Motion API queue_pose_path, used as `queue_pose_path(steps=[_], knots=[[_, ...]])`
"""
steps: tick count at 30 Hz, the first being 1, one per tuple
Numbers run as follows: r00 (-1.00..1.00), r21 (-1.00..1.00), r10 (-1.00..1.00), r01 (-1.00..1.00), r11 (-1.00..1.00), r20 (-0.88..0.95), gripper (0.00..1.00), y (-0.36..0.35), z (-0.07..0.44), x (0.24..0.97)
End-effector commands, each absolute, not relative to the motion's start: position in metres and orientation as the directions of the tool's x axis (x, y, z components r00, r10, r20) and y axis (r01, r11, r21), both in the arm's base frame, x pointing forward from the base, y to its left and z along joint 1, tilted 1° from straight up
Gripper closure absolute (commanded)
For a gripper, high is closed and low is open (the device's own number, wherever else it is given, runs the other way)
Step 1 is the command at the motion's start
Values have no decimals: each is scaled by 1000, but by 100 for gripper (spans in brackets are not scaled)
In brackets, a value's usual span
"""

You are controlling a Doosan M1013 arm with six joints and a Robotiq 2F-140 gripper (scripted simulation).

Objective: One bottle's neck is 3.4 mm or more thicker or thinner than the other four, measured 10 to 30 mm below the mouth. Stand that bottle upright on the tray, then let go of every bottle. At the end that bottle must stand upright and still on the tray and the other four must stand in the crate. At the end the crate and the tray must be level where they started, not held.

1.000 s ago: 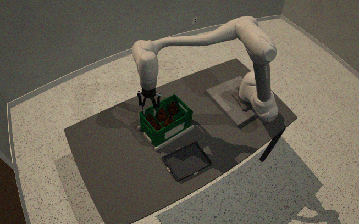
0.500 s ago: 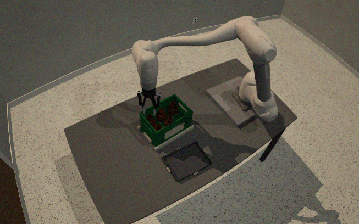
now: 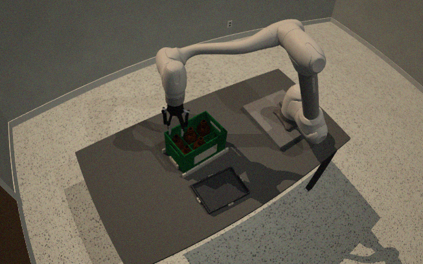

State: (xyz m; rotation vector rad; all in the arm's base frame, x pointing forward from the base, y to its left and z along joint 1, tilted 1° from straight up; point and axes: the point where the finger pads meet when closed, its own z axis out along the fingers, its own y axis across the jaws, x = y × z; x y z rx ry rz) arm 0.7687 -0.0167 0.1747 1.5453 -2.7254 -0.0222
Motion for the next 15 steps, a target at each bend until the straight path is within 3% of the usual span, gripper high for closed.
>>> queue_pose_path(steps=[1, 15], knots=[[-513, 16, -858, -858, 513, 0, 62, -17, 174, 769], [-513, 16, -858, -858, 513, 0, 62, -17, 164, 769]])
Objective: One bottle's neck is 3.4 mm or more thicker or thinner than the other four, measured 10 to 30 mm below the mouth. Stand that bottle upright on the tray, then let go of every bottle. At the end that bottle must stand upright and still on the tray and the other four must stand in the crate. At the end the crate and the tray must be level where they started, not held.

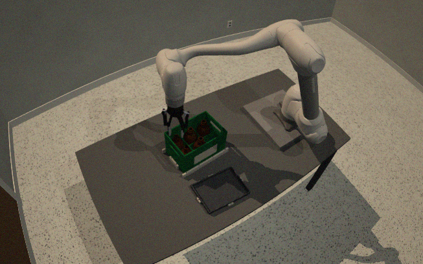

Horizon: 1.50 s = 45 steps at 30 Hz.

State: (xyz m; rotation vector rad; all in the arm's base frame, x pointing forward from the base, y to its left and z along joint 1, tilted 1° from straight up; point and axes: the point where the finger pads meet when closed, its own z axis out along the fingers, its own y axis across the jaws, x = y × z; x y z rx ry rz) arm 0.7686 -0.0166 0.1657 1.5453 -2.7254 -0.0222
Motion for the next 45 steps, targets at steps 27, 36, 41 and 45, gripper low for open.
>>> queue_pose_path(steps=[27, 36, 41, 45], knots=[[-513, 16, -858, -858, 513, 0, 62, -16, 138, 768], [-513, 16, -858, -858, 513, 0, 62, -16, 135, 768], [-513, 16, -858, -858, 513, 0, 62, -16, 134, 768], [-513, 16, -858, -858, 513, 0, 62, -16, 134, 768]])
